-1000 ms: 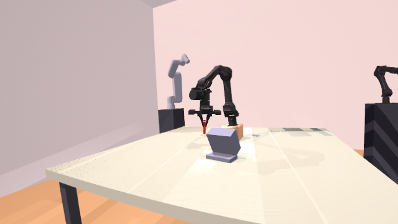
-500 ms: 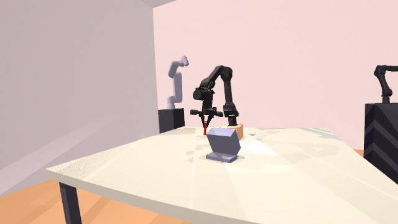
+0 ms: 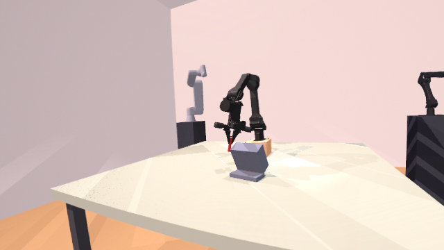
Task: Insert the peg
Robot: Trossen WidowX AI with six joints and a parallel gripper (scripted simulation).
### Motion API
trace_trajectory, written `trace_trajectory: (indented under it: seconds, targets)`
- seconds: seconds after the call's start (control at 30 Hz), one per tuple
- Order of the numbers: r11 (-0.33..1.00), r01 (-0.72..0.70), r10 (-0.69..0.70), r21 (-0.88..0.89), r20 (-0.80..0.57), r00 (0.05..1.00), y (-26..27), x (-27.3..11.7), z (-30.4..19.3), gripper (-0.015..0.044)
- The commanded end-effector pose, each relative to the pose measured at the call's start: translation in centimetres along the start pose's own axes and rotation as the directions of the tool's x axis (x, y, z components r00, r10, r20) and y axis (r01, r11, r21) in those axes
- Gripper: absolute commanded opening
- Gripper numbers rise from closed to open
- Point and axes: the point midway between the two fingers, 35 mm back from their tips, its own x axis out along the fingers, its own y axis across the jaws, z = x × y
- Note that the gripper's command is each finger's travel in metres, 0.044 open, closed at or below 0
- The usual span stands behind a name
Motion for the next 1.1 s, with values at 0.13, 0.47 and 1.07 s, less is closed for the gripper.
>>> trace_trajectory:
  seconds: [0.13, 0.47, 1.07]
  targets:
    - [0.997, 0.04, -0.04, -0.06, 0.002, 0.999, 0.4, 0.1, 0.6, 0.0]
    - [0.988, 0.088, -0.087, -0.129, 0.013, 0.996, 0.8, 0.2, 1.5, 0.0]
    - [0.954, 0.173, -0.168, -0.245, 0.043, 0.985, 1.7, 0.2, 3.0, 0.0]
